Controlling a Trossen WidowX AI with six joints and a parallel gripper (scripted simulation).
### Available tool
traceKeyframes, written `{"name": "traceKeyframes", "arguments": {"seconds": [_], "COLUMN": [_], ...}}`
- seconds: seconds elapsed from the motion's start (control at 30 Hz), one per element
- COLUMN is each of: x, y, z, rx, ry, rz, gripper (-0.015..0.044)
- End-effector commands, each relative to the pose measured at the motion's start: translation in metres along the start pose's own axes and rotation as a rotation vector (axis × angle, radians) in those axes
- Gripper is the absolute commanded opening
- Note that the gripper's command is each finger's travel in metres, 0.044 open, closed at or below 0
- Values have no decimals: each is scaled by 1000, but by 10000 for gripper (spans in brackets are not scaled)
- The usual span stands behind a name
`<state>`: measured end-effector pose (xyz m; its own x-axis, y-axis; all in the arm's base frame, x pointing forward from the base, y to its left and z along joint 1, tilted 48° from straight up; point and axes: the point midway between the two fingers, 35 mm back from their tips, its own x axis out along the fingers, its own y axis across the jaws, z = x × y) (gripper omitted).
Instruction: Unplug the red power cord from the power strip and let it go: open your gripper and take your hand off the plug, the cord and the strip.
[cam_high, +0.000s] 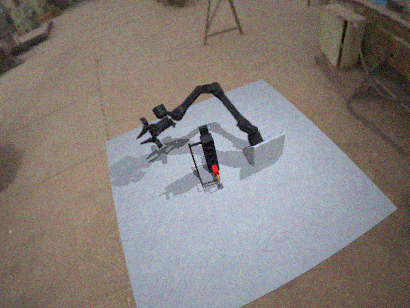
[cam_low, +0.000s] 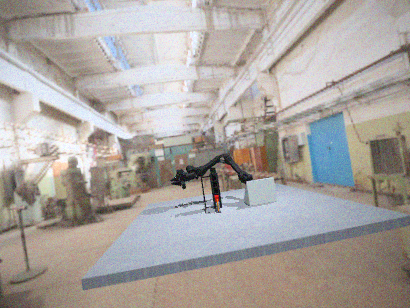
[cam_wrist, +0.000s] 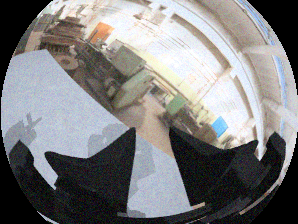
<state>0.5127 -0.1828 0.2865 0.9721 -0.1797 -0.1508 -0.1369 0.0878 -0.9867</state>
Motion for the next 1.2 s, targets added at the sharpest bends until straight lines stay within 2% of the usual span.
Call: {"name": "traceKeyframes", "arguments": {"seconds": [0.0, 0.23, 0.53, 0.7, 0.9, 1.07, 1.17], "x": [14, 5, -51, -80, -155, -207, -213], "y": [67, 170, 276, 309, 358, 368, 368], "z": [34, 93, 153, 160, 156, 144, 143], "rx": [125, 237, 172, 96, -181, -482, -527], "ry": [18, 99, 270, 366, 608, 775, 794], "rz": [213, 553, 898, 1009, 1189, 1228, 1226], "gripper": [160, 160, 160, 160, 160, 160, 160]}}
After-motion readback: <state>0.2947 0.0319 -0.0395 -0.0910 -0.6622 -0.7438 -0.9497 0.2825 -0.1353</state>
